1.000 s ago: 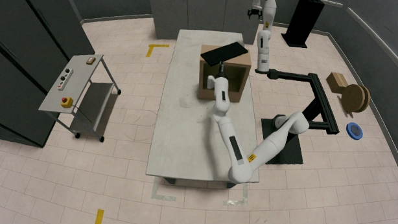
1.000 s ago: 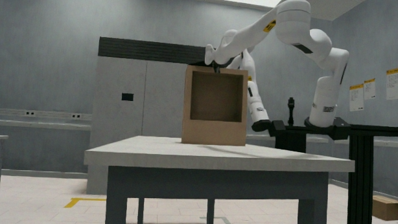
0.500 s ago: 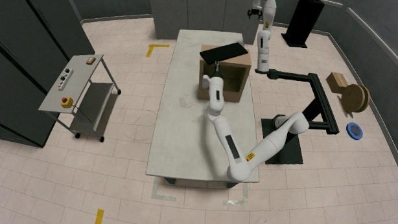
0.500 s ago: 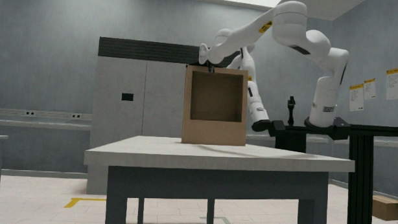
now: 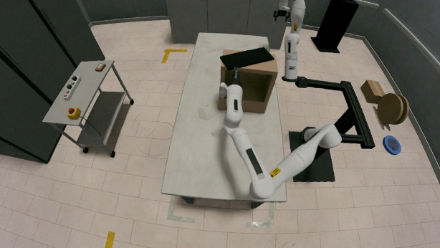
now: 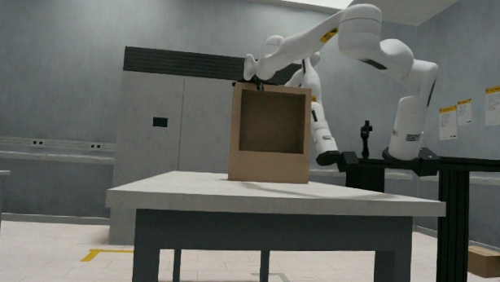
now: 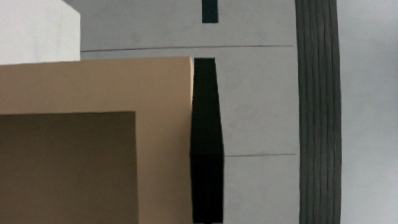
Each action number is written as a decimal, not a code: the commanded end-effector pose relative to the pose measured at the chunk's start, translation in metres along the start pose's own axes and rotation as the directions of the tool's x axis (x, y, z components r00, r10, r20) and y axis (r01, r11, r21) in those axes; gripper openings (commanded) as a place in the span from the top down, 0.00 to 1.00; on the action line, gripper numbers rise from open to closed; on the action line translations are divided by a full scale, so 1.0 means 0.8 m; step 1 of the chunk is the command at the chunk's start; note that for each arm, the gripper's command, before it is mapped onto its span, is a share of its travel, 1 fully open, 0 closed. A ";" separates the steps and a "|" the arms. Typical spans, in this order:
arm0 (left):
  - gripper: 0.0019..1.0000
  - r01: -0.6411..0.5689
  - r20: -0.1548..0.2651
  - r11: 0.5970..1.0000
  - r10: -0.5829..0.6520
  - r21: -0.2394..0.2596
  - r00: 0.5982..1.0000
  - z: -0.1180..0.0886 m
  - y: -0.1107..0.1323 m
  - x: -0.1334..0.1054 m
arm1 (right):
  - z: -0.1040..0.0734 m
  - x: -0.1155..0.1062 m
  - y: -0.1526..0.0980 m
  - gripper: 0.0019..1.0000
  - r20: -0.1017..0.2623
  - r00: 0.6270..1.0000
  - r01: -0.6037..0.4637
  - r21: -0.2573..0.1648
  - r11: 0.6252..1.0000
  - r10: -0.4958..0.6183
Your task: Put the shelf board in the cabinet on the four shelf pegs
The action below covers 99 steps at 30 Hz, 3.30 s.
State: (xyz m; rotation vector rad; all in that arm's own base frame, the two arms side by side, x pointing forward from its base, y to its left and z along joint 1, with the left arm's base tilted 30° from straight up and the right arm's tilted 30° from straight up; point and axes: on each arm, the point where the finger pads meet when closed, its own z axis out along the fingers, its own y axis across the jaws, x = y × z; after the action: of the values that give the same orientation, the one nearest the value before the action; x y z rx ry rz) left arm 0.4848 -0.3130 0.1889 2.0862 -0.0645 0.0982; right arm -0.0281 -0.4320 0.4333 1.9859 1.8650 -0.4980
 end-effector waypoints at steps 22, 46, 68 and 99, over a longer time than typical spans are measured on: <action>0.90 -0.002 0.000 1.000 0.002 0.000 1.000 0.000 0.001 0.002 | -0.001 0.000 0.000 0.00 0.001 1.000 0.000 0.000 1.000 0.000; 0.90 -0.002 0.000 1.000 0.002 0.000 1.000 0.000 0.001 -0.005 | -0.001 0.000 0.000 0.00 0.001 1.000 0.000 0.000 1.000 0.000; 0.90 -0.002 0.000 1.000 0.002 0.000 1.000 0.002 0.001 -0.015 | -0.001 0.000 0.000 0.00 0.001 1.000 0.000 0.000 1.000 0.000; 0.90 -0.002 0.000 1.000 0.002 0.000 1.000 0.004 0.001 -0.016 | -0.001 0.000 0.000 0.00 0.001 1.000 0.000 0.000 1.000 0.000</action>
State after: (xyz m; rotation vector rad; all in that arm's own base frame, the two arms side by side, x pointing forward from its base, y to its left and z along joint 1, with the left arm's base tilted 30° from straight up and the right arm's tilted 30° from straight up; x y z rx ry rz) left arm 0.4725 -0.3159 0.1859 2.0864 -0.0645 0.0980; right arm -0.0281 -0.4320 0.4333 1.9859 1.8650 -0.4980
